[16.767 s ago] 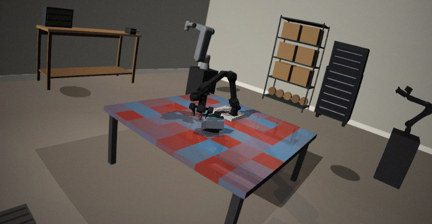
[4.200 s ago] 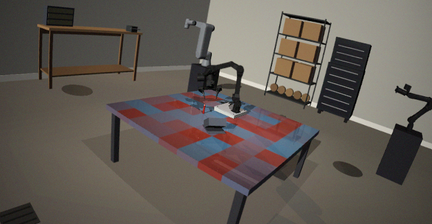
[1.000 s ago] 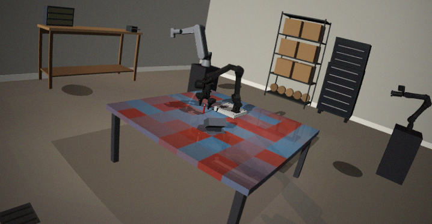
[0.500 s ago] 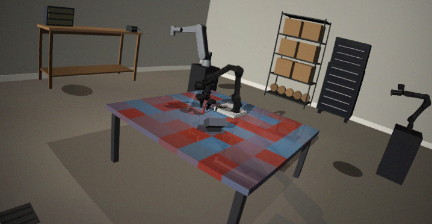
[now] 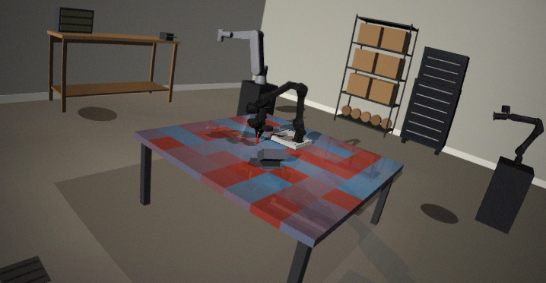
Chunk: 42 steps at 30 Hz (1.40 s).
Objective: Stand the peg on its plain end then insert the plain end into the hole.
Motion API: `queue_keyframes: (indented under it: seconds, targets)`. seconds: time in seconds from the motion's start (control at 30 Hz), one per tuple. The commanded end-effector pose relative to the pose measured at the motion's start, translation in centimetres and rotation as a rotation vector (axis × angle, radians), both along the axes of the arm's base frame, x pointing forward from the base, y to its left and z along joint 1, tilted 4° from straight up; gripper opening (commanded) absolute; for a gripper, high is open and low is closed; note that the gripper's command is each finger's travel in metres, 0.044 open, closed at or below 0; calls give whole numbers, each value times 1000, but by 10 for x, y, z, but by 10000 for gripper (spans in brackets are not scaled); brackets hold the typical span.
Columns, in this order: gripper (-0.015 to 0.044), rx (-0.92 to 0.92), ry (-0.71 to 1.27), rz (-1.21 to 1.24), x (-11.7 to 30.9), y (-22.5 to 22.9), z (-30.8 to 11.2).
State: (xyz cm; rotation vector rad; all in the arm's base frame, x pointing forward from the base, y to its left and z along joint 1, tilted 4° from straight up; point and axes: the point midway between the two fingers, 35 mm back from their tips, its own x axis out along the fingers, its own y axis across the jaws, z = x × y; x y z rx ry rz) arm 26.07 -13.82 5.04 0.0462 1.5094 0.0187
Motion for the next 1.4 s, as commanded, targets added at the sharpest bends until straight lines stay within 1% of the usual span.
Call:
queue_keyframes:
  seconds: [0.0, 0.13, 0.73, 0.93, 1.37]
  targets:
    - [0, -1, -1, 0, 0, 0, 1]
    - [0, -1, 0, -1, 1, -1, 10]
    - [0, -1, 8, -4, -4, -2, 78]
    - [0, 6, -2, -4, -2, 1, 81]
    - [0, 63, -71, -3, 21, 24, 89]
